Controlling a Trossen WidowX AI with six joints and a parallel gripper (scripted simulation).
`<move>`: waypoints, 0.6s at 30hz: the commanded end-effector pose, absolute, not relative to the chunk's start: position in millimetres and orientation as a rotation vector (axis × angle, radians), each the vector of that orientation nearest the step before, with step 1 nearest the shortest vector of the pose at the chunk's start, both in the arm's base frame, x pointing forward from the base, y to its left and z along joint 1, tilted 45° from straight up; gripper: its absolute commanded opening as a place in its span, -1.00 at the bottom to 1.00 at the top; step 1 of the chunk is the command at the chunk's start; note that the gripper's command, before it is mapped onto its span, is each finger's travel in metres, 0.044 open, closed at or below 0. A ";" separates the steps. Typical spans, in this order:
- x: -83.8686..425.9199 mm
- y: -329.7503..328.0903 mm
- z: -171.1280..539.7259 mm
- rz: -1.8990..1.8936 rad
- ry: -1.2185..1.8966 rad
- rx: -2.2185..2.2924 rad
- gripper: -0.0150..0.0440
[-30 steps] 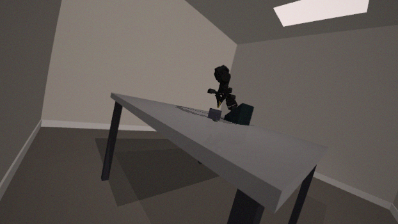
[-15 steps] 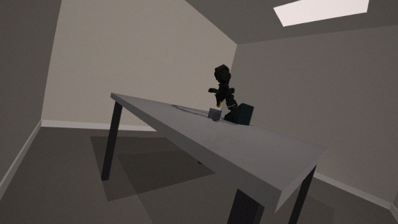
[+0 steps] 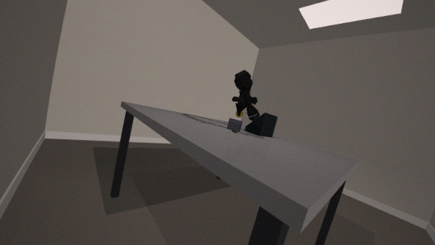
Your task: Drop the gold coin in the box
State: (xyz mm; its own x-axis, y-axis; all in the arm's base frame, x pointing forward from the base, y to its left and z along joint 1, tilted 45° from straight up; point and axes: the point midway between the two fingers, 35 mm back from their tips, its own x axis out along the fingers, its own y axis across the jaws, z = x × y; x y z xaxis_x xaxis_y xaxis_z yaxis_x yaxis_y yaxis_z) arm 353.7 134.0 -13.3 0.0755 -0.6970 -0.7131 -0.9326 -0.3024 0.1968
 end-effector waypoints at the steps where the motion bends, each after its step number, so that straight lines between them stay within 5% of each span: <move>1: 354.3 135.4 -14.8 1.188 1.601 -2.113 -0.49; 18: 341.8 123.8 -0.7 1.279 1.578 -2.164 -0.49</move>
State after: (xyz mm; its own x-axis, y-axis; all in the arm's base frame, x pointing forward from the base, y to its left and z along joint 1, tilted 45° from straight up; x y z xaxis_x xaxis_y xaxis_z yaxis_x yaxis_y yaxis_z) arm 346.3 127.4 -3.1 0.0749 -0.6956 -0.7145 -0.8463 -0.4234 0.3234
